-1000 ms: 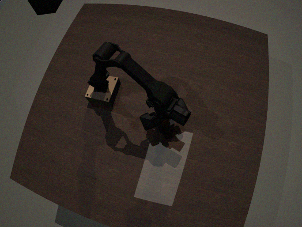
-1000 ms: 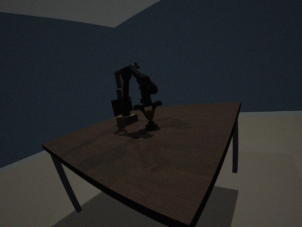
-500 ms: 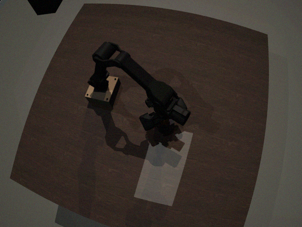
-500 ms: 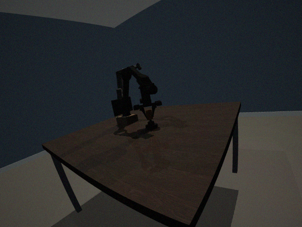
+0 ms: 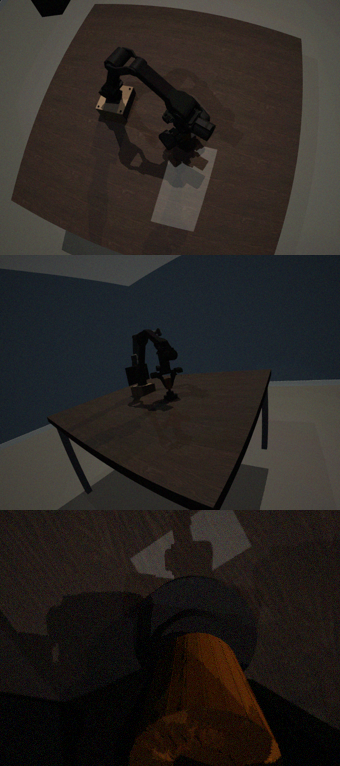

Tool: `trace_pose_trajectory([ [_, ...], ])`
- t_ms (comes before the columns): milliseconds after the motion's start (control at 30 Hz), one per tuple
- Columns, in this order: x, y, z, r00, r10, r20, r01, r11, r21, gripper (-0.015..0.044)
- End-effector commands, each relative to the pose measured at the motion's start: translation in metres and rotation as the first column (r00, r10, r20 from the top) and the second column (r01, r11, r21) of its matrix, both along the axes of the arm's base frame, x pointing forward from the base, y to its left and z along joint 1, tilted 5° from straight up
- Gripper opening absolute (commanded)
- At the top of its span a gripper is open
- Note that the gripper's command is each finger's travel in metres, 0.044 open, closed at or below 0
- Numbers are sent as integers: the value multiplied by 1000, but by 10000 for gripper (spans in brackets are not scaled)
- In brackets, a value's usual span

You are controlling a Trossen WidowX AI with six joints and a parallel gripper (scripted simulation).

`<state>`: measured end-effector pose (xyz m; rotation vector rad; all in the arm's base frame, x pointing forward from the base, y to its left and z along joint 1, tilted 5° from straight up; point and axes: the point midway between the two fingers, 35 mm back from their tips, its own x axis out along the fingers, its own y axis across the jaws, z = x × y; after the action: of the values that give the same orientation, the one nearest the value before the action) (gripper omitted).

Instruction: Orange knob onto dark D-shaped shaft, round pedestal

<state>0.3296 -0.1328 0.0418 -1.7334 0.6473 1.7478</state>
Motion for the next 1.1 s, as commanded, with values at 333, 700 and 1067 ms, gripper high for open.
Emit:
trace_pose_trajectory([
  [333,-1,0,-4,1000,8,4,-8,1000,-3,0],
  [700,-3,1,-1,1000,8,4,-8,1000,-3,0],
  [1067,-2,0,2,976,215,17,-215,976,-10,0],
])
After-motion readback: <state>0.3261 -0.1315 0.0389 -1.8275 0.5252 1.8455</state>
